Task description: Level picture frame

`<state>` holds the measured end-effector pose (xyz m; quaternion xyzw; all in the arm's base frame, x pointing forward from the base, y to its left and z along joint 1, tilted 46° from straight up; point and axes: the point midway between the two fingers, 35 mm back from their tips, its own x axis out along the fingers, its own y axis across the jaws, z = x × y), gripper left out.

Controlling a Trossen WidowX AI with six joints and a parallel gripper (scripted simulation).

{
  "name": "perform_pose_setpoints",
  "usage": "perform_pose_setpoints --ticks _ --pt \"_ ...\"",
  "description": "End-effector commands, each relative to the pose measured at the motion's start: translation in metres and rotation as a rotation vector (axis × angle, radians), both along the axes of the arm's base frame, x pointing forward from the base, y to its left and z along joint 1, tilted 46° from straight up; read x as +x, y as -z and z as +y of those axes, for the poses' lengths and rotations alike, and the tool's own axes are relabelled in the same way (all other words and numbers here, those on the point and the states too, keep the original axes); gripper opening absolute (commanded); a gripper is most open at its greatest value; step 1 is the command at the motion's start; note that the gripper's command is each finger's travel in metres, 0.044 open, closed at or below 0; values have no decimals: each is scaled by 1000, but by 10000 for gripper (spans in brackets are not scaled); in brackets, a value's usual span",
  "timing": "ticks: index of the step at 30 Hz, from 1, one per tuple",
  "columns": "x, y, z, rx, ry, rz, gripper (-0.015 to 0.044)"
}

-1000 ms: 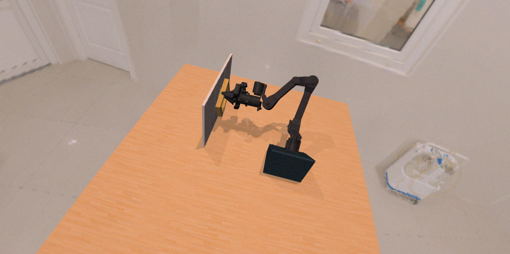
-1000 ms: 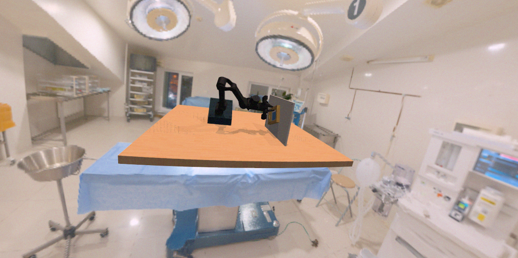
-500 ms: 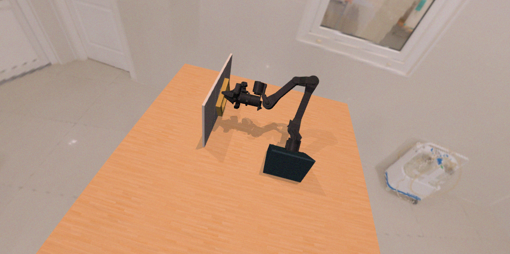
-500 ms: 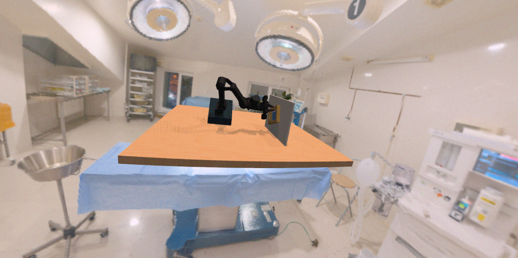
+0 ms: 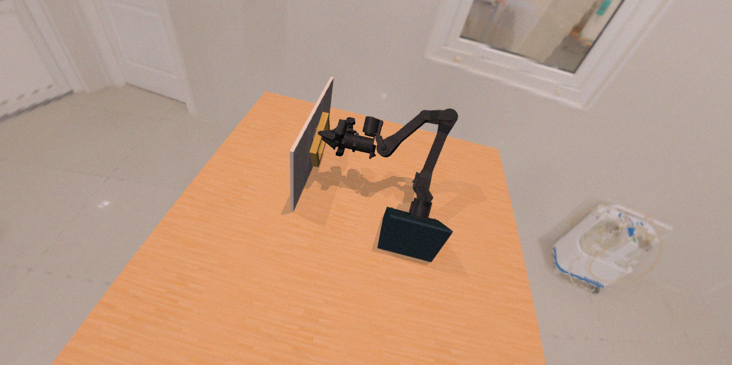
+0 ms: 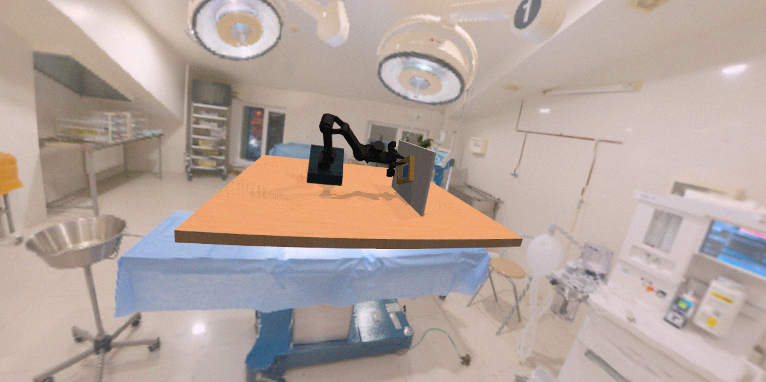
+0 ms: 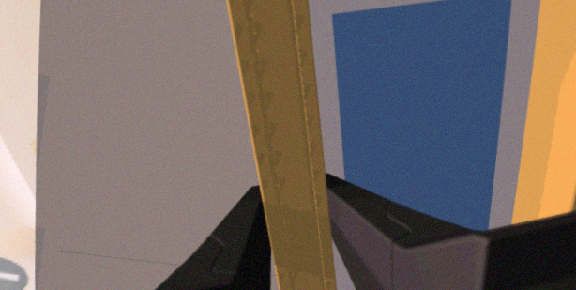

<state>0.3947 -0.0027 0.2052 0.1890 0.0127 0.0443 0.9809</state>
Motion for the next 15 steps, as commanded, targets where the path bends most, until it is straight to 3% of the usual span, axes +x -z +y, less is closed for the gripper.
perform_pose_setpoints --ticks 1,15 --pt "1 -5 1 -2 -7 -13 0" --pt "1 -7 -1 -2 -7 -14 0"
